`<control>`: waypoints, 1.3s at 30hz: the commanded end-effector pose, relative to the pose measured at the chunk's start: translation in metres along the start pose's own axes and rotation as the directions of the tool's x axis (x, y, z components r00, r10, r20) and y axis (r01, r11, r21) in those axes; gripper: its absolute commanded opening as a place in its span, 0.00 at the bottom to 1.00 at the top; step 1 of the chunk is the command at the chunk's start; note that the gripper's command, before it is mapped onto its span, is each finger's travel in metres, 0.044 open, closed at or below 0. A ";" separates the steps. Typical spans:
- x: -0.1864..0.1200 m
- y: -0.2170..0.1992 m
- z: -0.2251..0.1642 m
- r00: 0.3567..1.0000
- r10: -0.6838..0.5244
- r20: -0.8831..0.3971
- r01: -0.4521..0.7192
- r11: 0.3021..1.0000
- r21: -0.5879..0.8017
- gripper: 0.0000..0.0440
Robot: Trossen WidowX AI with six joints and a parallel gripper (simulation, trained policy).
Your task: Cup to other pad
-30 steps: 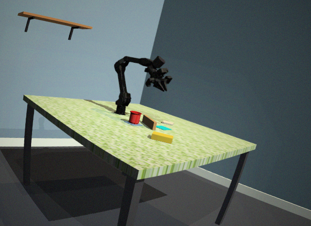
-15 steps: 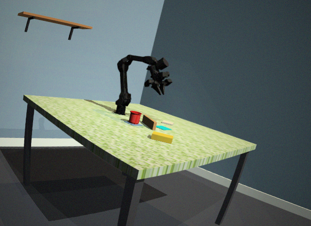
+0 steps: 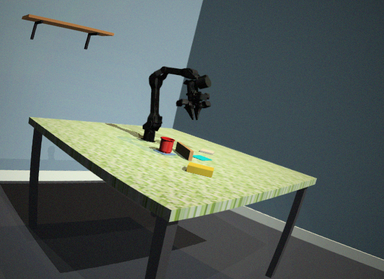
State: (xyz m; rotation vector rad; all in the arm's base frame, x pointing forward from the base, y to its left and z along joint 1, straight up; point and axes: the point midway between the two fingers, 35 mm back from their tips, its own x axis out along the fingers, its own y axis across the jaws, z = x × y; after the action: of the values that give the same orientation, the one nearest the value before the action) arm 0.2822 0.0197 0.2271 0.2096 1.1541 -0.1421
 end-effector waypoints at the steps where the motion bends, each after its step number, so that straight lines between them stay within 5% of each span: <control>1: 0.003 -0.005 -0.003 0.998 -0.031 -0.055 0.030 0.999 -0.018 0.24; 21: 0.021 -0.034 -0.020 0.945 -0.140 -0.297 0.121 0.989 -0.079 0.28; 39: 0.047 -0.060 -0.028 0.902 -0.181 -0.392 0.158 0.983 -0.090 0.34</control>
State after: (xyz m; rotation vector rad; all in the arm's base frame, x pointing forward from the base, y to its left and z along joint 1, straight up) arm 0.2638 -0.0275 0.1749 0.0990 1.5647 -0.2247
